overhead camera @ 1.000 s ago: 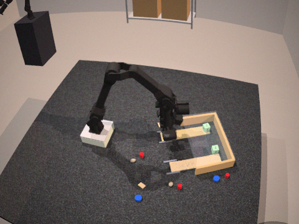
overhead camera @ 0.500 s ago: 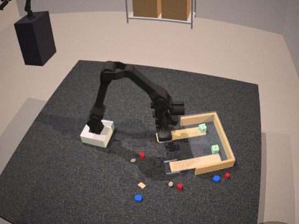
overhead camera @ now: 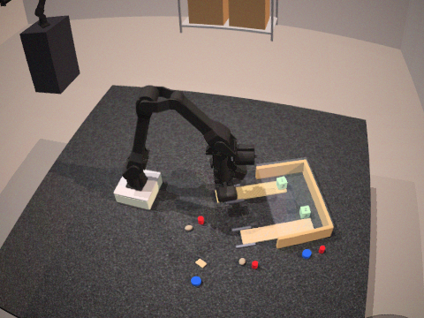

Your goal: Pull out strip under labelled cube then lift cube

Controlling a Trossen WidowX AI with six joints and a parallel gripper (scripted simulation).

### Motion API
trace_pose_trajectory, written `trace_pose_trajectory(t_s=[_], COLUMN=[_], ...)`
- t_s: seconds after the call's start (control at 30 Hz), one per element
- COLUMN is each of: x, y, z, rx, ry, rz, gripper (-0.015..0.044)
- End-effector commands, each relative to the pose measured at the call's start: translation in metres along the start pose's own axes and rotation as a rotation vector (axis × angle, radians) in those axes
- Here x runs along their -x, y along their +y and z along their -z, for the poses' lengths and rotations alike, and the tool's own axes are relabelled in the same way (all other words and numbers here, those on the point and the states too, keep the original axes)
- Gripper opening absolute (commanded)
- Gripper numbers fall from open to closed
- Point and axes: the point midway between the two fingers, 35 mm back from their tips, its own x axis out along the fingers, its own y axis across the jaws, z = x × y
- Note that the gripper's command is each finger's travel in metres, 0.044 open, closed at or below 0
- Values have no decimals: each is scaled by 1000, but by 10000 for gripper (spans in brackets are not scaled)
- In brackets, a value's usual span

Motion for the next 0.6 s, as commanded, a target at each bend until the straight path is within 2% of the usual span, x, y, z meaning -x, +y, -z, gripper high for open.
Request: trace_pose_trajectory(t_s=[0.0, 0.57], x=[-4, -4], y=[1, 1], z=[13, 39], rx=[4, 4], ry=[24, 26], rz=[0, 0], gripper=[0, 0])
